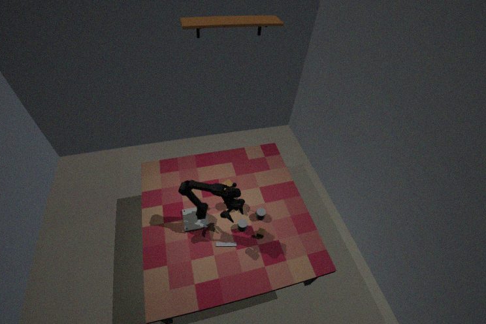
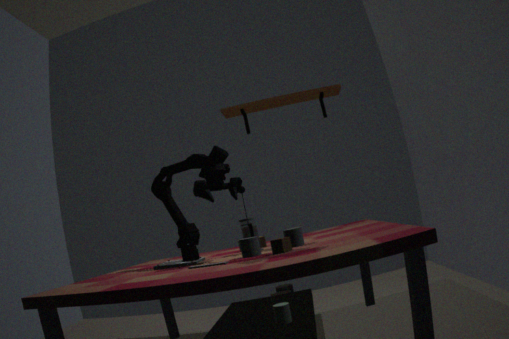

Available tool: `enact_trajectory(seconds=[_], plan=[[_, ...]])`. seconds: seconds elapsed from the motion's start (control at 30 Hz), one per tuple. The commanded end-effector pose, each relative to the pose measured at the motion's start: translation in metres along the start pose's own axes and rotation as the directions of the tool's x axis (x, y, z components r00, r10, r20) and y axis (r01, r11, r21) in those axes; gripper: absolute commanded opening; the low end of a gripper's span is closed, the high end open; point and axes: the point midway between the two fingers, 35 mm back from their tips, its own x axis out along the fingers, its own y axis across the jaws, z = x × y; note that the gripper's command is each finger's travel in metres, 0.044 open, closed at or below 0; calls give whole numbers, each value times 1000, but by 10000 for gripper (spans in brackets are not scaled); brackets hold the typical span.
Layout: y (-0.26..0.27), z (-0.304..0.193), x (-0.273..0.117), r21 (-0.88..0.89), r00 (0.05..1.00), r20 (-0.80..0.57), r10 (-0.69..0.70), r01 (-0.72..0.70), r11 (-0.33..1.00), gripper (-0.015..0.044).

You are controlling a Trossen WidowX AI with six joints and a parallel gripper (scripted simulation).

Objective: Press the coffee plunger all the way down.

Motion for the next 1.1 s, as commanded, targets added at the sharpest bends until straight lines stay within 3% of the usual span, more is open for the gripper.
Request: enact_trajectory(seconds=[0.0, 0.23, 0.43, 0.6, 0.83, 1.07], plan=[[44, -2, -46, -165, 972, 32, 233, -224, 960, 440], [93, -23, -142, -466, 783, -9, 622, -553, 690, 440], [95, -45, -217, -638, 544, -103, 832, -678, 365, 440], [96, -51, -213, -642, 536, -106, 837, -680, 354, 440], [99, -87, -177, -642, 536, -106, 838, -680, 354, 440], [102, -88, -174, -642, 536, -105, 837, -680, 355, 440]])
